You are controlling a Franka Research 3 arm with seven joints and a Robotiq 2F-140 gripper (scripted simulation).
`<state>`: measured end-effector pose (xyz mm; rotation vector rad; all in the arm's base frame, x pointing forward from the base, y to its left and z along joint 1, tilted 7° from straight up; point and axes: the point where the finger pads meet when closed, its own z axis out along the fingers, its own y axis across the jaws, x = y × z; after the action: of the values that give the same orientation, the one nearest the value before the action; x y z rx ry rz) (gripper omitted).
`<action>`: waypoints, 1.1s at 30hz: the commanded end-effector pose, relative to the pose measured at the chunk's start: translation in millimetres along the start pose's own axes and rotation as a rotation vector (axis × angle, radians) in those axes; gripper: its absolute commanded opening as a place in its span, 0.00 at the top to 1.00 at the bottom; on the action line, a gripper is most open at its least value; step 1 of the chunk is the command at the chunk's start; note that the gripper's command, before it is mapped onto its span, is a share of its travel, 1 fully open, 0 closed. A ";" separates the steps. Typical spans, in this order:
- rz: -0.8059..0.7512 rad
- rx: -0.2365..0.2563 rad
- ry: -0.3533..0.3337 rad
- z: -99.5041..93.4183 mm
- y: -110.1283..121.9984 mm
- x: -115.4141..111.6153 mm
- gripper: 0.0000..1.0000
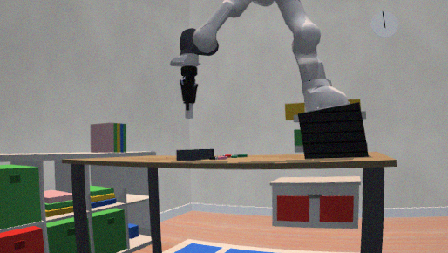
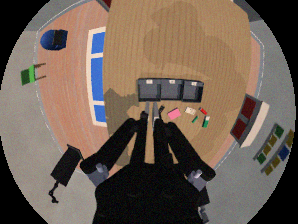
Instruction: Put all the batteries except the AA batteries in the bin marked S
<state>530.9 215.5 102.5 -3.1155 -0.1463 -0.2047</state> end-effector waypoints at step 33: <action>0.753 -0.019 -0.060 85.4 172.2 -85.1 0.63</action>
<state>468.6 43.2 6.9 -2.9850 0.8877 -0.0578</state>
